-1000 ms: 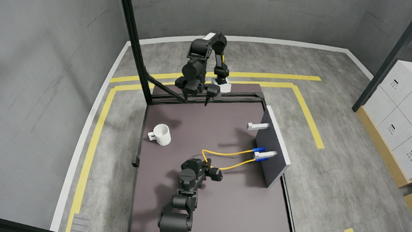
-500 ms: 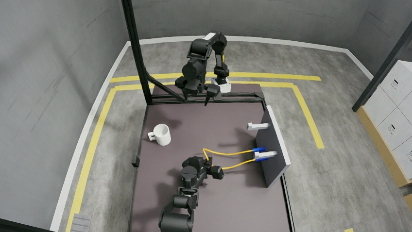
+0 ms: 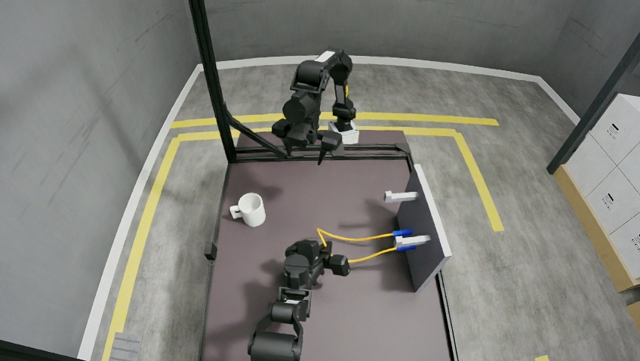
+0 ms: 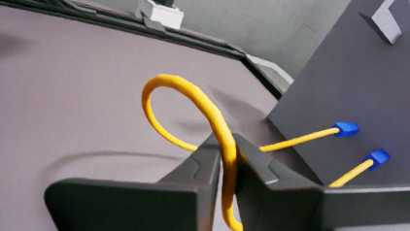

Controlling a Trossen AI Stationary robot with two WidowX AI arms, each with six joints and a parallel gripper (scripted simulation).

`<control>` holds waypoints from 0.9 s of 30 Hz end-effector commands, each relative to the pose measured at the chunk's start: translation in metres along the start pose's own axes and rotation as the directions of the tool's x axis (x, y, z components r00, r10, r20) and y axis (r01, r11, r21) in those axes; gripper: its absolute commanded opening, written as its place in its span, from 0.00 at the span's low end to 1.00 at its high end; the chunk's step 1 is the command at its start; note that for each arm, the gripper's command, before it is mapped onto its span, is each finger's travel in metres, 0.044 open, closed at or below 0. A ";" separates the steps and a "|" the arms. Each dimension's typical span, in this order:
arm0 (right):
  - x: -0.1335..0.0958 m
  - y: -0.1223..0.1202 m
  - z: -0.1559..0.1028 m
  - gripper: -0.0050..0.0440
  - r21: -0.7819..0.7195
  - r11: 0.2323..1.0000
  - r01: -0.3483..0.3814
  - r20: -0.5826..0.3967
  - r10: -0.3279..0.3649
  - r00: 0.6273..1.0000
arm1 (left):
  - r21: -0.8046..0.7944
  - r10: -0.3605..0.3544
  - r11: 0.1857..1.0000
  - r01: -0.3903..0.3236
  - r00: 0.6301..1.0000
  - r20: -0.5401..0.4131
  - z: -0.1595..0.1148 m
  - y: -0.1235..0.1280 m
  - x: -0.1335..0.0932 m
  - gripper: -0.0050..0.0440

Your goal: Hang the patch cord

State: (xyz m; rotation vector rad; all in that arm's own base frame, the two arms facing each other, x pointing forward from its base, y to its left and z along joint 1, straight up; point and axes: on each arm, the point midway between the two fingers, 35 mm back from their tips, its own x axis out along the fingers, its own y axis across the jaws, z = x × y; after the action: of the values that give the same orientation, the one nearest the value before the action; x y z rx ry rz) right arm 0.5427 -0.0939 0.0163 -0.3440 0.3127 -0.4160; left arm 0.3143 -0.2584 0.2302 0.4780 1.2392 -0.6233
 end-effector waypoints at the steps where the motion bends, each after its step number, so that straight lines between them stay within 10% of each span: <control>1: 0.004 -0.008 0.022 0.15 0.027 1.000 0.012 0.034 -0.013 0.999 | 0.001 -0.001 1.000 0.001 1.000 0.017 -0.002 -0.001 -0.008 1.00; 27: 0.019 -0.020 0.036 0.15 0.055 0.998 0.008 0.018 -0.009 1.000 | 0.001 -0.001 1.000 0.001 1.000 0.017 -0.002 -0.001 -0.008 1.00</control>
State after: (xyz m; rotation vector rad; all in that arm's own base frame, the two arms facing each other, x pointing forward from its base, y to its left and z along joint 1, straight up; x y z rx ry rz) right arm 0.5568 -0.1055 0.0262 -0.3135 0.3294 -0.4176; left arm 0.3143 -0.2584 0.2303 0.4780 1.2392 -0.6233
